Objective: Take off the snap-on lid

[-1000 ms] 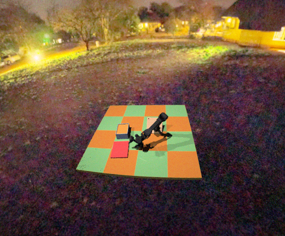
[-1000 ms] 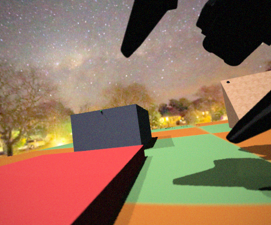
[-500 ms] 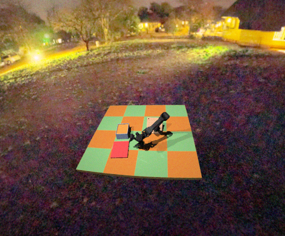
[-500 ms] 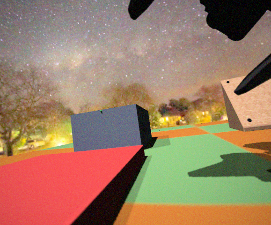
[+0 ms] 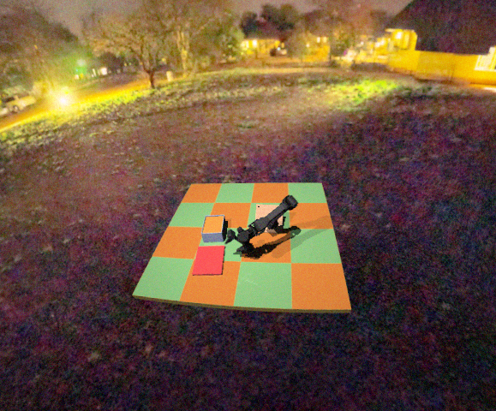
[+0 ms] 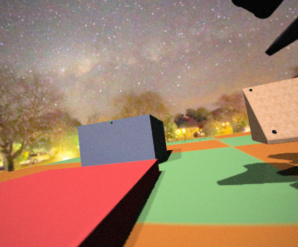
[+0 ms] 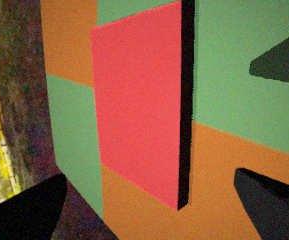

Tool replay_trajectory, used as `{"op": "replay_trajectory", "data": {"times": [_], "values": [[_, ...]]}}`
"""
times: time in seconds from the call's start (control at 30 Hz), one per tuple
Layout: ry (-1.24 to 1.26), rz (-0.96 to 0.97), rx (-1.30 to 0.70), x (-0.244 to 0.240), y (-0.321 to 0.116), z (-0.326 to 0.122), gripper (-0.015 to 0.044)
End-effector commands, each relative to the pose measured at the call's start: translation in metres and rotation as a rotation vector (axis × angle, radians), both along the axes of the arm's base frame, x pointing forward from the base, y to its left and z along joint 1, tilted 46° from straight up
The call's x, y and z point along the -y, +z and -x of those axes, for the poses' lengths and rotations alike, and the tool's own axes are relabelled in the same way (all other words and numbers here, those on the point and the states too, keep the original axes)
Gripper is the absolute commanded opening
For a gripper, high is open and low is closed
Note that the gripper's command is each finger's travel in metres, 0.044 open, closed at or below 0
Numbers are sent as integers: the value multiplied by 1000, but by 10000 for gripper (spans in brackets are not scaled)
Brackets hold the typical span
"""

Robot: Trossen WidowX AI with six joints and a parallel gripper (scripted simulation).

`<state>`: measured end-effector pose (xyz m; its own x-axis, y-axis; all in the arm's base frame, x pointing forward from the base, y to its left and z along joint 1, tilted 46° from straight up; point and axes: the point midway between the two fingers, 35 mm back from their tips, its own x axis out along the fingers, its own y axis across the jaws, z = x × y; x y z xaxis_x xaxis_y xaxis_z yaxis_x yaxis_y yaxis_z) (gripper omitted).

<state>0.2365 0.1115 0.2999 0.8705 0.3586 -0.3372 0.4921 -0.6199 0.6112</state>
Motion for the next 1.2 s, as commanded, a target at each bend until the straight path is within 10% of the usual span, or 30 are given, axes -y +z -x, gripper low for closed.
{"op": "replay_trajectory", "data": {"times": [0.0, 1.17], "values": [[1, 0, 7, 6, 6, 5, 440], [1, 0, 7, 8, 8, 7, 440]]}}
